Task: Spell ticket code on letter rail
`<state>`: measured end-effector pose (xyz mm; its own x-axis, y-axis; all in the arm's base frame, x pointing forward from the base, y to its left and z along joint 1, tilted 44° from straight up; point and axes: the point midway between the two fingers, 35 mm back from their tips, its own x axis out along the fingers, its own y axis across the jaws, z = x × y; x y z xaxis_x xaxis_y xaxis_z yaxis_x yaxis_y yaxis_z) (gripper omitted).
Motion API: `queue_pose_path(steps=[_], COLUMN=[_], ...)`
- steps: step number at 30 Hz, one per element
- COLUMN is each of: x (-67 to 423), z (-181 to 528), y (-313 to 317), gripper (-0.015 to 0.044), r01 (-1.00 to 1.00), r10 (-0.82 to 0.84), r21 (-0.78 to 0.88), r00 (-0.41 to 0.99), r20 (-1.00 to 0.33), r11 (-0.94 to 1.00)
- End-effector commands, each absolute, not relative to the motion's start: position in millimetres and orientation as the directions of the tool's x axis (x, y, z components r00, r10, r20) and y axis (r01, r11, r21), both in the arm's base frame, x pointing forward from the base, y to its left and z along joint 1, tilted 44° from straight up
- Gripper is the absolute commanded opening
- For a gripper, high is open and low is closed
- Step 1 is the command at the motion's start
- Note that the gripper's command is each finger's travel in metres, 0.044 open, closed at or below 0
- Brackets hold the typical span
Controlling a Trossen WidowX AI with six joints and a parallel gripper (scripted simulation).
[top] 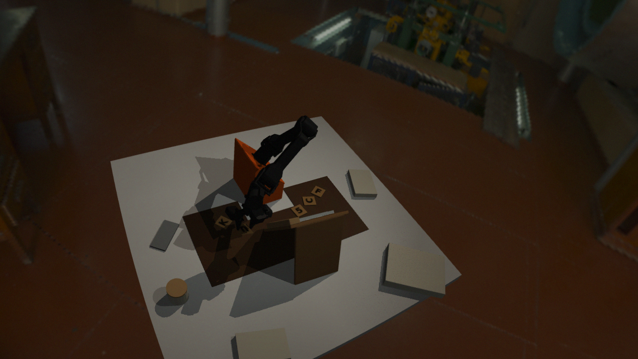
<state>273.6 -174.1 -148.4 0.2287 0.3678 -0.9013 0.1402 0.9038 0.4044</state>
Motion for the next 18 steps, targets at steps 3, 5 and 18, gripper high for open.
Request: queue_pose_path(steps=[3, 5, 18], x=[276, 277, 291], z=[-136, -132, -101], y=[-184, -186, -198], gripper=[0.0000, 0.0000, 0.0000], r01=[0.201, 0.217, 0.344], r10=[0.313, 0.300, 0.196], r21=[0.364, 0.354, 0.293], r00=[0.244, 0.249, 0.290], r20=[-0.918, -0.921, -0.937], r11=[0.910, 0.909, 0.892])
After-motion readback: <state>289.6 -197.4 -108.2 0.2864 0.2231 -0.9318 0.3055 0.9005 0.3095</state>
